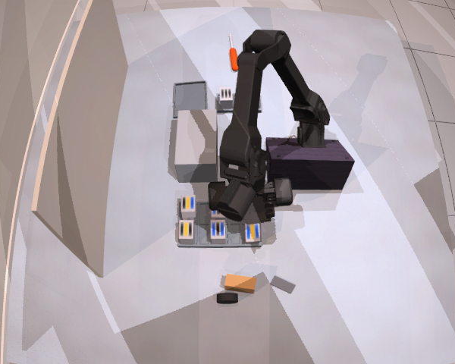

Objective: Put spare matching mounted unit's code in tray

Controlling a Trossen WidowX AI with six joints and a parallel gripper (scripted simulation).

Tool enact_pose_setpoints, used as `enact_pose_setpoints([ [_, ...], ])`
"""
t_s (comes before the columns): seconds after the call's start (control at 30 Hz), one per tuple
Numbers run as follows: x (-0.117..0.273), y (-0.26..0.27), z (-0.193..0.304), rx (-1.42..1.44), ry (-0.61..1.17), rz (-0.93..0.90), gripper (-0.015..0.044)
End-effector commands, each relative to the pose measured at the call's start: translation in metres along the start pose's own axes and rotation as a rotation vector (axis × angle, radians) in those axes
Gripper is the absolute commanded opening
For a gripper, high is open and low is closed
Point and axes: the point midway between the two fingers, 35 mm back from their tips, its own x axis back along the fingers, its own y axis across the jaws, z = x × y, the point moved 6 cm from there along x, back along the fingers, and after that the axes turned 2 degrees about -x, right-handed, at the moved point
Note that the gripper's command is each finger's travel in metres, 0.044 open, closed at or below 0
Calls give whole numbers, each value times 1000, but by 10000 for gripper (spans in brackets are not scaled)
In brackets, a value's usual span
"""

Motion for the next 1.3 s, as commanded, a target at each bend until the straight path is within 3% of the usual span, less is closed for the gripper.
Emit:
enact_pose_setpoints([
  [0.0,-10,1,2,6,13,-2,300],
  [0.7,-26,3,4,5,14,-2,300],
  [0.9,-24,3,4,2,9,-6,143],
  [1.13,-24,3,4,2,9,-6,96],
  [1.27,-24,3,4,2,9,-6,0],
])
